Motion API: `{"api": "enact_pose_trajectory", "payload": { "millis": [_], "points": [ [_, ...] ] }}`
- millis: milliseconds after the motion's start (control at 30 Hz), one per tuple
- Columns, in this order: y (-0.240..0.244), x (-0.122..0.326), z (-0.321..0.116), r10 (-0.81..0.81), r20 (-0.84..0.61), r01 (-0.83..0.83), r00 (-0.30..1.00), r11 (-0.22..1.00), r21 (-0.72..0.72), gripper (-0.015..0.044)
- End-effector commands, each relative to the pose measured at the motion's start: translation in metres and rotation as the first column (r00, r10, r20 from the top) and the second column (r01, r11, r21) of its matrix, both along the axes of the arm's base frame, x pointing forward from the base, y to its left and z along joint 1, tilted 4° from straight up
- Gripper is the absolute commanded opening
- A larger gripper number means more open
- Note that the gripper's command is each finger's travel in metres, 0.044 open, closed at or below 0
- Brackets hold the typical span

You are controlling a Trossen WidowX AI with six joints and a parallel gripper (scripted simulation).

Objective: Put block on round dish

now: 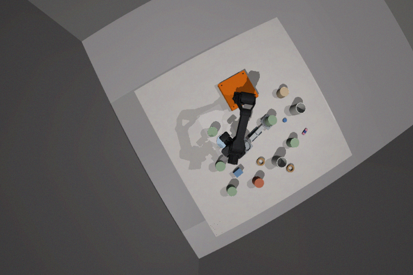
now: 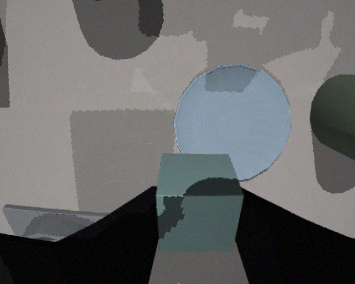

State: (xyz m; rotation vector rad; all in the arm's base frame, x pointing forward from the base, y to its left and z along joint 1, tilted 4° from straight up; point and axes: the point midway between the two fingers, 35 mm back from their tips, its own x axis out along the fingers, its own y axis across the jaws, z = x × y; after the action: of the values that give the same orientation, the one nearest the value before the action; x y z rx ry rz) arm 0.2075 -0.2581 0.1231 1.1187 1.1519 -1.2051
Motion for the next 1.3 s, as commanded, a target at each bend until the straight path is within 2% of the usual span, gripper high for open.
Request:
{"api": "enact_pose_trajectory", "payload": {
  "millis": [0, 133, 300, 567, 1200, 1267],
  "points": [
    [-0.009, -0.019, -0.012, 0.003, 0.003, -0.003, 1.000, 1.000, -0.001, 0.0000],
    [-0.017, -0.037, -0.025, 0.003, 0.002, -0.003, 1.000, 1.000, -0.003, 0.0000],
    [-0.018, -0.038, -0.031, 0.003, 0.001, -0.003, 1.000, 1.000, -0.003, 0.0000],
    [-0.021, -0.037, -0.066, 0.003, 0.001, -0.003, 1.000, 1.000, -0.003, 0.0000],
    [-0.023, -0.037, -0.087, 0.003, 0.001, -0.003, 1.000, 1.000, -0.002, 0.0000],
    [-0.024, -0.037, -0.081, -0.001, 0.001, 0.001, 1.000, 1.000, -0.009, 0.0053]
  ]
}}
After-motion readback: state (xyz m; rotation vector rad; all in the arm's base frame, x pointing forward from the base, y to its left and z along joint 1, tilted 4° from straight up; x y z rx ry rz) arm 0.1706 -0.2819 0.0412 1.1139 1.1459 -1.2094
